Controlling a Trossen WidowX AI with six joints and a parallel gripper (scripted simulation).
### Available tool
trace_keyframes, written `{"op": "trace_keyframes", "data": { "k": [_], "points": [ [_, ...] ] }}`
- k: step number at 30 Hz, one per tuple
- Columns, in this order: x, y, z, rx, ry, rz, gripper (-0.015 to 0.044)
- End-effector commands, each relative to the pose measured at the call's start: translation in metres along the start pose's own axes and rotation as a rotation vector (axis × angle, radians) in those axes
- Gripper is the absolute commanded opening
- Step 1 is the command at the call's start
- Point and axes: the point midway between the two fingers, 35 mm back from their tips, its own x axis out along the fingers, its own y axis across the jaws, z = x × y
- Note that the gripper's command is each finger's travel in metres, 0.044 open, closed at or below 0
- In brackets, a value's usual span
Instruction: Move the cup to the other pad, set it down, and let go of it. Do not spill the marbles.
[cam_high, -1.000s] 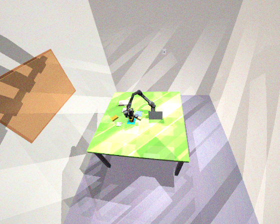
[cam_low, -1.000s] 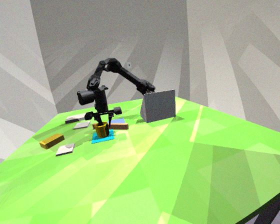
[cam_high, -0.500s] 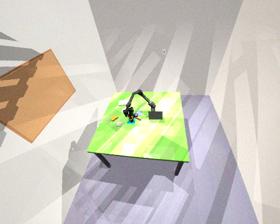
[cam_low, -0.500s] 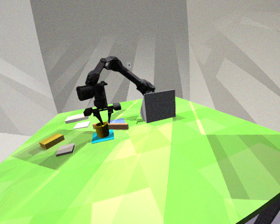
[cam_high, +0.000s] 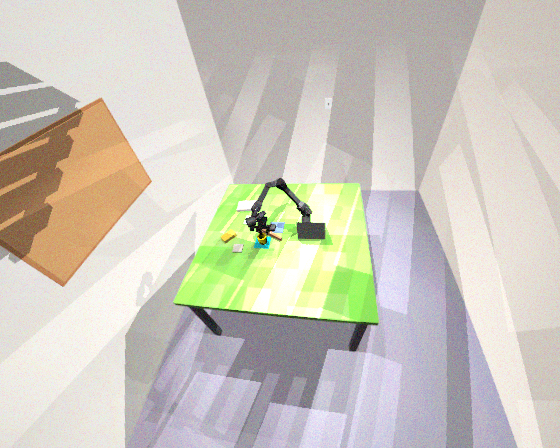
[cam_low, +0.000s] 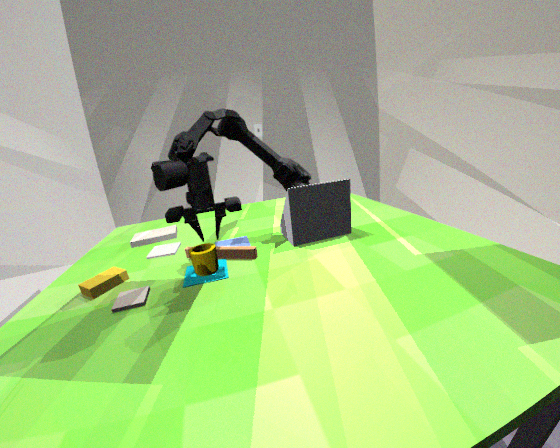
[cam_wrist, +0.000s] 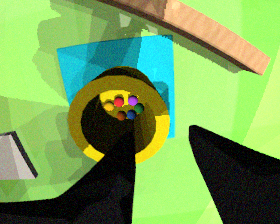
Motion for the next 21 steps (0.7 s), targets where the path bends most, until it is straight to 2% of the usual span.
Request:
{"op": "trace_keyframes", "data": {
  "k": [1,9,21],
  "points": [
    [0.001,0.000,0.000,-0.001,-0.001,-0.002,0.0225],
    [-0.003,0.000,0.000,0.000,0.000,-0.002,0.0435],
    [-0.055,0.000,0.000,0.005,0.007,-0.003,0.0440]
  ]
}}
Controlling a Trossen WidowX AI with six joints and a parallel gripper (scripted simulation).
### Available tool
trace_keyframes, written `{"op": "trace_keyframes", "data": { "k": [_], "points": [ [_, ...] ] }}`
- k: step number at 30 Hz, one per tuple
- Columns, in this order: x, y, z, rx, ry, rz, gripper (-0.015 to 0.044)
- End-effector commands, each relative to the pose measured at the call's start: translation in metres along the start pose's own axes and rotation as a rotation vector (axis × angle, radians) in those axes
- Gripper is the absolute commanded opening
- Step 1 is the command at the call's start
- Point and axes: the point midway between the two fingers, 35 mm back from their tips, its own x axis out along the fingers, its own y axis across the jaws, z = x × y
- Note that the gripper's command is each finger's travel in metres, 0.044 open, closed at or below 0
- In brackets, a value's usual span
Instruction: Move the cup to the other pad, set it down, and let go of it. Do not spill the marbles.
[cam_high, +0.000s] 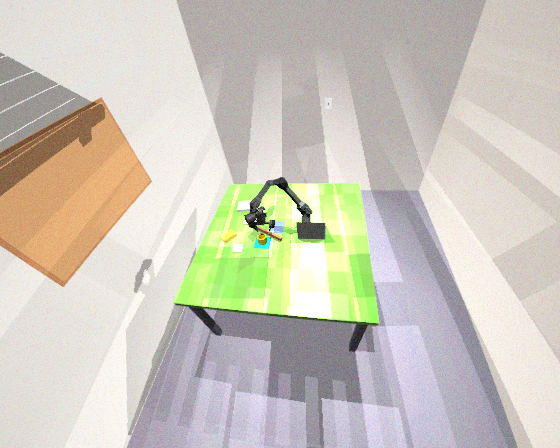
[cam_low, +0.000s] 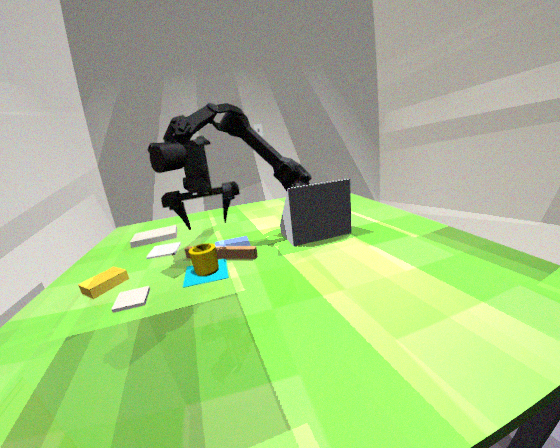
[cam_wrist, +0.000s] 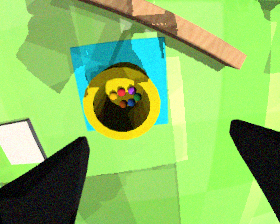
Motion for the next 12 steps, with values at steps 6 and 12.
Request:
{"op": "trace_keyframes", "data": {
  "k": [6,12],
  "points": [
    [-0.0240,0.0000,0.0003,0.010,0.007,-0.001,0.0440],
    [-0.0191,-0.0002,0.0001,0.002,0.003,0.004,0.0440]
  ]
}}
